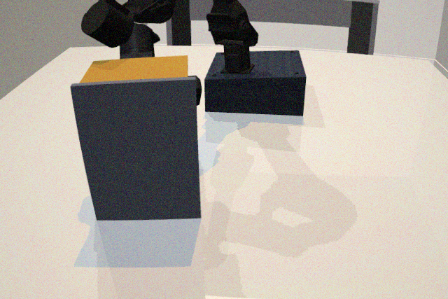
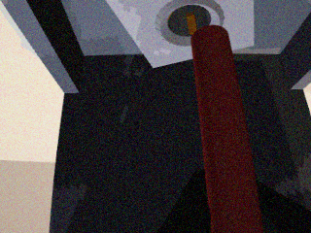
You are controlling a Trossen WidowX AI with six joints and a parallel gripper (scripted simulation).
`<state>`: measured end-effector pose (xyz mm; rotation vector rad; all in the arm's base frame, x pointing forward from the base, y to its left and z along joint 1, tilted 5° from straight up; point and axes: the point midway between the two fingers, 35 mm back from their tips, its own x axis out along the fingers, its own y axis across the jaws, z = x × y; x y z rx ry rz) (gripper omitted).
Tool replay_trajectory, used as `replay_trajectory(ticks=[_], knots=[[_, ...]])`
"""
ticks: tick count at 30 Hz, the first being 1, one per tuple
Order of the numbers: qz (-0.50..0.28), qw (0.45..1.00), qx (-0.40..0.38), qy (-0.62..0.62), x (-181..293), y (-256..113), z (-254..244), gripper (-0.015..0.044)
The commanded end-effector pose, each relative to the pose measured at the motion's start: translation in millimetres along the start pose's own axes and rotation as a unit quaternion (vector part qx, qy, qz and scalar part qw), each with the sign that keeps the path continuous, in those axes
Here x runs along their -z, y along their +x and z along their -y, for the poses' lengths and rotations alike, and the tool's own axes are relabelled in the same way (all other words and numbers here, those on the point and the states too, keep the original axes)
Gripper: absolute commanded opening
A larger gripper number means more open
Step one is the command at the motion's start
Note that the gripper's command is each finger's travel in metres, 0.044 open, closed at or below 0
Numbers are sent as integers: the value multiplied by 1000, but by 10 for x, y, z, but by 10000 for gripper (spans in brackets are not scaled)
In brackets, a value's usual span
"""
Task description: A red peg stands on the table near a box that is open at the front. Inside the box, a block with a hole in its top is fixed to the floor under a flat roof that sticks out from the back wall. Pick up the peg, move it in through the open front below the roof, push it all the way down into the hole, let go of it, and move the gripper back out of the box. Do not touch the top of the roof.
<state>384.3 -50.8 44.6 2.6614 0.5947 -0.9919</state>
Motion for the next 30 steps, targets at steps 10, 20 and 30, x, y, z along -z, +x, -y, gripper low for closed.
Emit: replay_trajectory(ticks=[10,20,30], knots=[[0,1000,-4,2,36,24,-67,0],[0,1000,-4,2,18,55,-87,0],[0,1000,-4,2,-94,122,-55,0]])
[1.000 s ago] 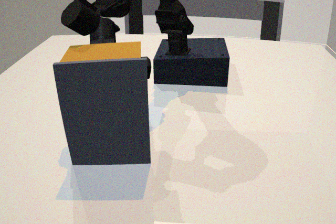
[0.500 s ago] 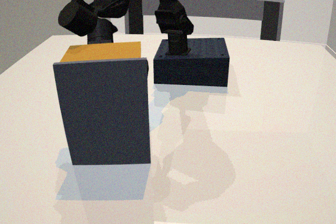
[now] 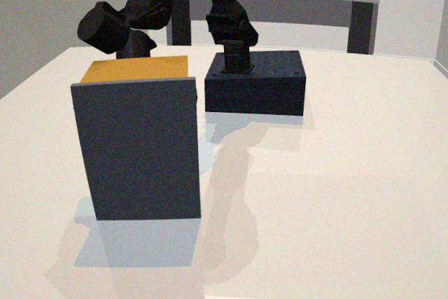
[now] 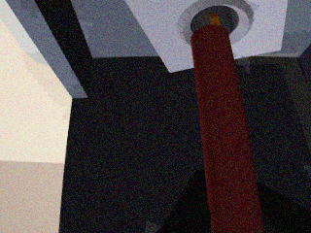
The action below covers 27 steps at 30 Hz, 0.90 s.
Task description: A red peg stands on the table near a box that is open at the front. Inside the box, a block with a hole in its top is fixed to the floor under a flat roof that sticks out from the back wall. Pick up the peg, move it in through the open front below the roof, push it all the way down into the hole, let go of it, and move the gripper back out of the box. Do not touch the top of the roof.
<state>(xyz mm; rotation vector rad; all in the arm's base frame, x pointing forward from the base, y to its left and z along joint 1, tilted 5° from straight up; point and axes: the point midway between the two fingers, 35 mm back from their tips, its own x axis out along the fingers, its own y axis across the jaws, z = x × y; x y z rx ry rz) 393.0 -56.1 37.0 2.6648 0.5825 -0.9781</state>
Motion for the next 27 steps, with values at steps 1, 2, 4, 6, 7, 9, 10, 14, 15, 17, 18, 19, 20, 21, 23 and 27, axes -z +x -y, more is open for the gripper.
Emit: replay_trajectory(ticks=[1,2,4,6,7,9,10,14,15,17,18,19,20,21,23,27], knots=[[4,1000,2,3,-79,32,28,0],[4,1000,2,3,-81,40,23,0],[4,1000,2,3,-92,58,15,0],[4,1000,2,3,-108,78,10,0],[4,1000,2,3,-117,87,8,0],[4,1000,2,3,-122,92,8,0],[4,1000,2,3,-127,97,8,0],[4,1000,2,3,-155,123,6,0],[4,1000,2,3,-164,130,6,0],[4,1000,2,3,-180,143,6,0],[4,1000,2,3,-187,149,6,0],[4,1000,2,3,-193,154,6,0],[4,1000,2,3,-197,158,6,0],[4,1000,2,3,-201,161,6,0],[4,1000,2,3,-208,167,6,0],[4,1000,2,3,-216,173,6,0]])
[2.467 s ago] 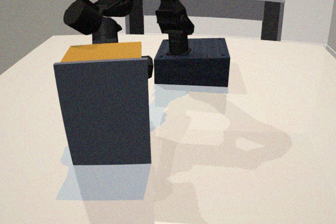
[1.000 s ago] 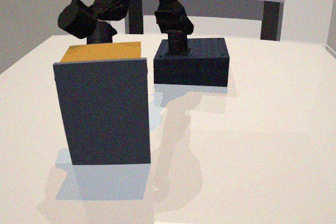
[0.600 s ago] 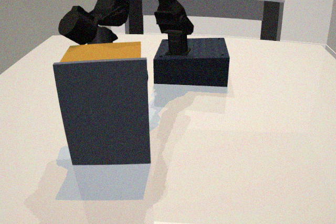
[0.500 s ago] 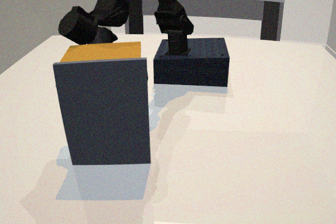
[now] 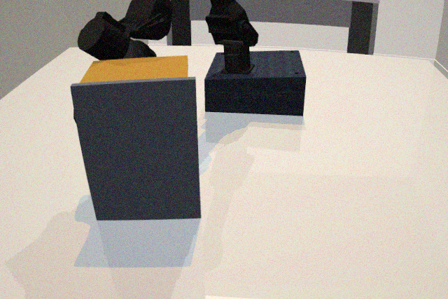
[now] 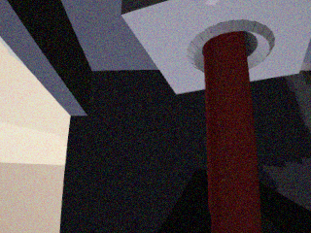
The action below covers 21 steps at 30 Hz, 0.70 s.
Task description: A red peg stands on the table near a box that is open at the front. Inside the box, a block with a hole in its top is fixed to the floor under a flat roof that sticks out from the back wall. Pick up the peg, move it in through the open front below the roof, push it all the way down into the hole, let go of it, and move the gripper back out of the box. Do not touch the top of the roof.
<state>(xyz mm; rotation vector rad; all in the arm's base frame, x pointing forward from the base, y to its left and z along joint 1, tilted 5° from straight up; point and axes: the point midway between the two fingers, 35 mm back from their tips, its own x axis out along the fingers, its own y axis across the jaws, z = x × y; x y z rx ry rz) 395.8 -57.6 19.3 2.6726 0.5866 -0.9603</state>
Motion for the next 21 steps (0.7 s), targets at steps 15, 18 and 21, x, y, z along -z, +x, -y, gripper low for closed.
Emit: replay_trajectory(ticks=[15,18,21], knots=[[11,1000,1,3,-137,74,18,0],[11,1000,1,3,-137,74,18,0],[3,1000,2,3,-84,65,8,53]])
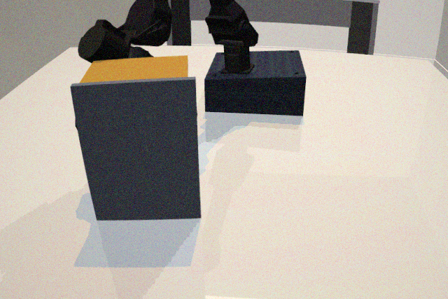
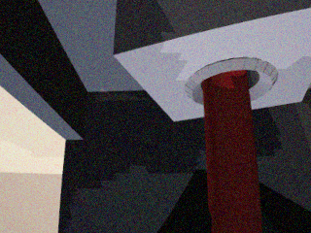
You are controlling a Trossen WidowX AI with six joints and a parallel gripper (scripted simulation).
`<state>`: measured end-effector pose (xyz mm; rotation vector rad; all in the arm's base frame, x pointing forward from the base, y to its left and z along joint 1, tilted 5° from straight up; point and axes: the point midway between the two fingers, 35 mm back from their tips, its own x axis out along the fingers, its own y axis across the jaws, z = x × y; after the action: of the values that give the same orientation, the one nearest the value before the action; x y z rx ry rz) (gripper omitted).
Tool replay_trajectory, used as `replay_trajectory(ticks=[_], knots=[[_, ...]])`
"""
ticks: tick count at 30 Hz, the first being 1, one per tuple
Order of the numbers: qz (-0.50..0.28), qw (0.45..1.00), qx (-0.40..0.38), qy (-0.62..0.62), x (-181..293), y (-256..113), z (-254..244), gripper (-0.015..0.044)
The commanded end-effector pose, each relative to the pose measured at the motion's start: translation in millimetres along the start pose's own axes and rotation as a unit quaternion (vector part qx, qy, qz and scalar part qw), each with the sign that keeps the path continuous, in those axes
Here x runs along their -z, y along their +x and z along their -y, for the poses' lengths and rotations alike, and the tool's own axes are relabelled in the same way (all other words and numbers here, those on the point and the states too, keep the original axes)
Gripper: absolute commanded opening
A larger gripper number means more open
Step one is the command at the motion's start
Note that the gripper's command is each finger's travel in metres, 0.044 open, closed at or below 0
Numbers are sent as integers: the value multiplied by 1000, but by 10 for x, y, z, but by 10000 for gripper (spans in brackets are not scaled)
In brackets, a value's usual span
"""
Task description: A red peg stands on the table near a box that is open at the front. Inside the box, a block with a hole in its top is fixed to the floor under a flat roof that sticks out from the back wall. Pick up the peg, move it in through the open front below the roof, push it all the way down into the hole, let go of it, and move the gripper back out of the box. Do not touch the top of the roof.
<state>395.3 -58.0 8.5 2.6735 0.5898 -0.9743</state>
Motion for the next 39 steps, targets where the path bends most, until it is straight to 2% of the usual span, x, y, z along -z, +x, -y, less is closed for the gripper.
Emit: replay_trajectory(ticks=[1,6,7,35,39], knots=[[0,1000,0,0,1,-1,0,79],[0,1000,0,0,1,-1,0,210],[0,1000,0,0,1,-1,0,220],[11,1000,-1,0,-502,-648,105,220],[12,1000,-1,0,-480,-737,89,325]])
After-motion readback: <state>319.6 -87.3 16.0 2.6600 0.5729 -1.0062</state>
